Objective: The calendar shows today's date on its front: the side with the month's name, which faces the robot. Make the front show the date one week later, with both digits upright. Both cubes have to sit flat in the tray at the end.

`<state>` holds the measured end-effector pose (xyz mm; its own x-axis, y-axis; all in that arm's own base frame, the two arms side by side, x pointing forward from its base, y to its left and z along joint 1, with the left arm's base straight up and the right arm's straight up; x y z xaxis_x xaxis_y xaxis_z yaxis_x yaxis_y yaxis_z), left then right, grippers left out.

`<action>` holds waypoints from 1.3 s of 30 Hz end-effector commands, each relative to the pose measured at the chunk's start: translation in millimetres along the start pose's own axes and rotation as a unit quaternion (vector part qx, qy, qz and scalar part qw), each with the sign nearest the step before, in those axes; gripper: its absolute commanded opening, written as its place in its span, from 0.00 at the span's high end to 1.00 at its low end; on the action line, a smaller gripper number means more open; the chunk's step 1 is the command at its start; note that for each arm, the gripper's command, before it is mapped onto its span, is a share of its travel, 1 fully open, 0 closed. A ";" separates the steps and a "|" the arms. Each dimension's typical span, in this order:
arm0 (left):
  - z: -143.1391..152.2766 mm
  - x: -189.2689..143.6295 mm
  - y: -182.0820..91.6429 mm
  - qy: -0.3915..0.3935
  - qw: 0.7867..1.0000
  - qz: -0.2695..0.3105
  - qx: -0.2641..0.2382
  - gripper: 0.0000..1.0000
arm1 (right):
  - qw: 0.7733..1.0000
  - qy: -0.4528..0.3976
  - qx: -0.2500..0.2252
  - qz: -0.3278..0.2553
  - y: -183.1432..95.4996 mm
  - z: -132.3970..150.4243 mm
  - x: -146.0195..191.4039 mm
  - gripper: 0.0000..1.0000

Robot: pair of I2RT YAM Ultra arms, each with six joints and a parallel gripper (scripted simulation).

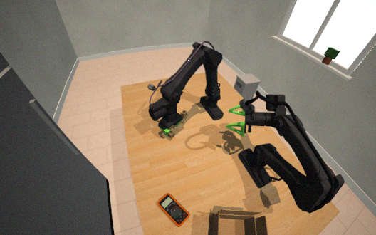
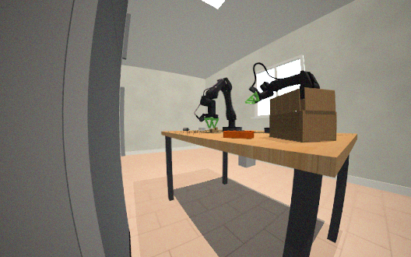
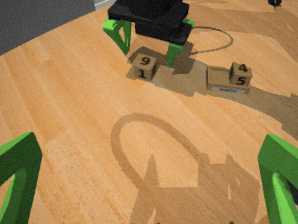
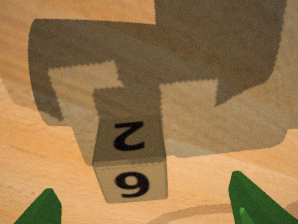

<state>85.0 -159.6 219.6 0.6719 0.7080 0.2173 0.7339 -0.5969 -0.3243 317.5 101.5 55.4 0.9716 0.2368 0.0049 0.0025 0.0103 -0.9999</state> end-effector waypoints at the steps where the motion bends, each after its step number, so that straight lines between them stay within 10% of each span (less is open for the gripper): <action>1: -7.8 1.8 -2.2 -0.006 1.000 -0.004 -0.007 0.00 | 1.000 0.004 0.000 -0.024 -31.9 -5.6 6.9 0.00; 21: -7.8 1.8 -2.2 -0.006 1.000 -0.004 -0.007 0.00 | 0.994 -0.107 0.009 0.024 -44.4 7.6 2.8 0.00; 39: -7.8 1.8 -2.2 -0.006 1.000 -0.004 -0.007 0.00 | 0.888 -0.455 0.023 0.070 -52.0 19.2 14.3 0.00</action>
<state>85.0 -159.6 219.6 0.6719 0.7080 0.2173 0.7339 -0.5969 -0.3243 325.8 118.7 100.1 0.5499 0.8316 -0.0779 -0.1125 -0.0187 -0.9935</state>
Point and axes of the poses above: on each arm, the point where the finger pads meet when closed, its own y axis out along the fingers, its own x axis across the jaws, z = x × y, the point moved 4 cm from there along -y, back along the fingers, and after that the axes turned 14 degrees about y, right-handed, at the moved point
